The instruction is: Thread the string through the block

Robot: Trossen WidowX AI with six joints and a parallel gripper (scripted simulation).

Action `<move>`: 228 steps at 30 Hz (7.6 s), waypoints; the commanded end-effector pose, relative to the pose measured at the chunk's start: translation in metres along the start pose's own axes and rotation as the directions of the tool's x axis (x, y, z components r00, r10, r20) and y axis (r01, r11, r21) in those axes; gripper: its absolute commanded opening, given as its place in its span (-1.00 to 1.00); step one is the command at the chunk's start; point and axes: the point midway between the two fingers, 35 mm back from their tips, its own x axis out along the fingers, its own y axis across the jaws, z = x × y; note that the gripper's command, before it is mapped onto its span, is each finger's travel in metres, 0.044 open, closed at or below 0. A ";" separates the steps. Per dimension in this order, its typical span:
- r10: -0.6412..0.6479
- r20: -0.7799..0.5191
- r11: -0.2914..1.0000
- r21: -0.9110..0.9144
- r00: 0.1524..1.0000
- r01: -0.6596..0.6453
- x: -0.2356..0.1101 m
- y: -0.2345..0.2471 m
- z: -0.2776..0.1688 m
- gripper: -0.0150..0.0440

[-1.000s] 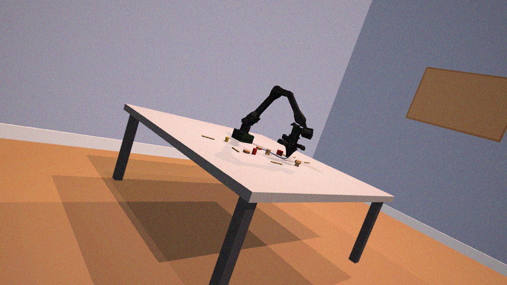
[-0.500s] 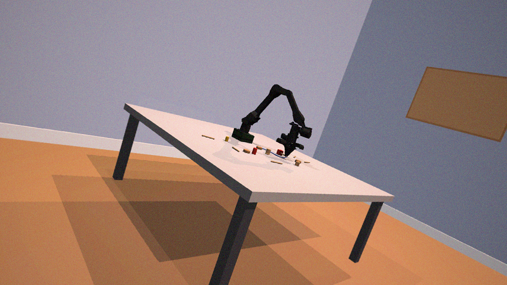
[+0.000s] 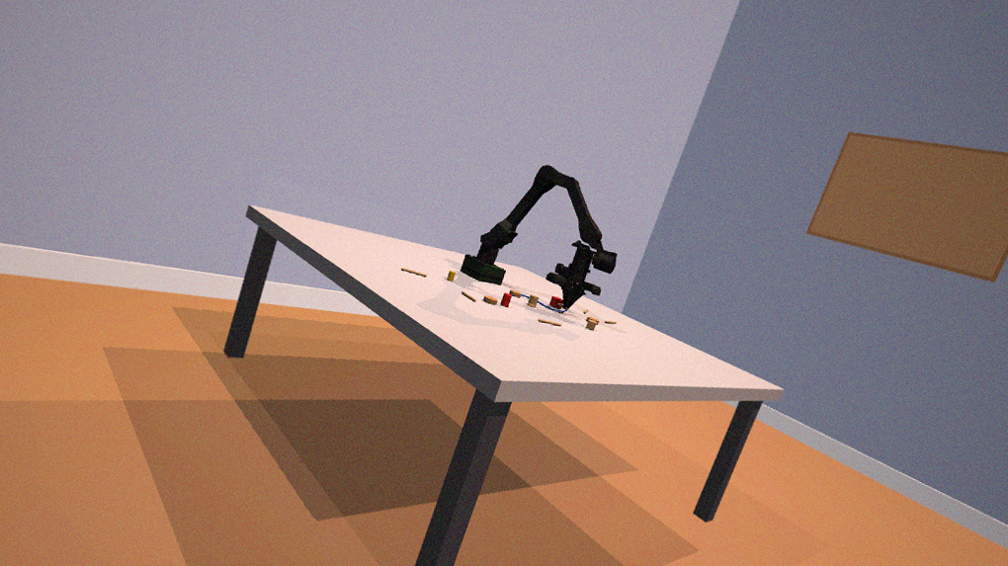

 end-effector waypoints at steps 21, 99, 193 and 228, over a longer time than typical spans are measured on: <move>0.005 -0.004 1.000 0.004 1.000 -0.005 0.000 0.001 0.036 -0.49; 0.004 0.024 -1.000 -0.014 1.000 0.004 -0.075 -0.003 0.089 -0.07; -0.005 0.012 -1.000 -0.007 1.000 -0.005 0.003 0.000 0.102 -0.49; -0.023 0.017 -1.000 -0.010 1.000 -0.023 0.002 -0.002 0.159 -0.49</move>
